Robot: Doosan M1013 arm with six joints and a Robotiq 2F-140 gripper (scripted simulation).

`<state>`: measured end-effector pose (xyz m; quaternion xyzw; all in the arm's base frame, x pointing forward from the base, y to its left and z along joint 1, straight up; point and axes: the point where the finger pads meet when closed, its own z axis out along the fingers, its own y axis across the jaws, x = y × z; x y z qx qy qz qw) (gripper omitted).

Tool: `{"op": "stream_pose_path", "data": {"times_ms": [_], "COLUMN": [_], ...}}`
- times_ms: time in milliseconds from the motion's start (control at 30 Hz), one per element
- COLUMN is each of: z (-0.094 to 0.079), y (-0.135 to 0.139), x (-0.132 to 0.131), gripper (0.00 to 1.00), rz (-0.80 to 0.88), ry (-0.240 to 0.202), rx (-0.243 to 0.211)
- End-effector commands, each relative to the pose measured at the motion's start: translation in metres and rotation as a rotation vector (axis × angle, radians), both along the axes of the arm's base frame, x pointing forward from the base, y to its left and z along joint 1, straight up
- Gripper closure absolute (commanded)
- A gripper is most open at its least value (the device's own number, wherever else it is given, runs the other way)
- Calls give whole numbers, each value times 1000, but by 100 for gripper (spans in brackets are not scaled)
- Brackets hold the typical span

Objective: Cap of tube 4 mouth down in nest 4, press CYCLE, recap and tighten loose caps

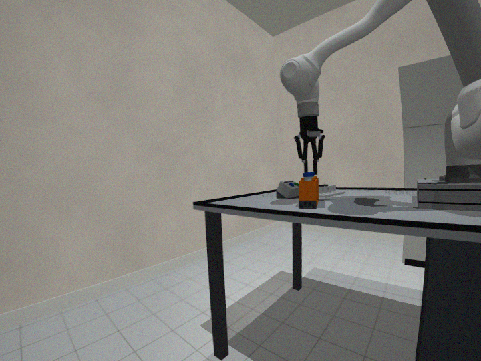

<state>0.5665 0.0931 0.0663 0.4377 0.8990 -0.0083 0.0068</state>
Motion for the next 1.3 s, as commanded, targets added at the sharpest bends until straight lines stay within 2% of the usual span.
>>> {"op": "stream_pose_path", "data": {"times_ms": [0,133,167,567,700,1000,1067,1133,1267], "z": [1,1,1,1,1,1,1,1,1], "y": [0,0,0,0,0,0,0,0,0], "x": [0,0,0,0,0,0,0,0,0], "gripper": [70,70,59,59,59,59,59,59,59], "rz": [139,139,139,139,-178,-694,-694,-882,-908], "ry": [5,5,5,5,2,-3,-3,-6,-6], "rx": [21,21,21,21,22,25,25,22,22]}}
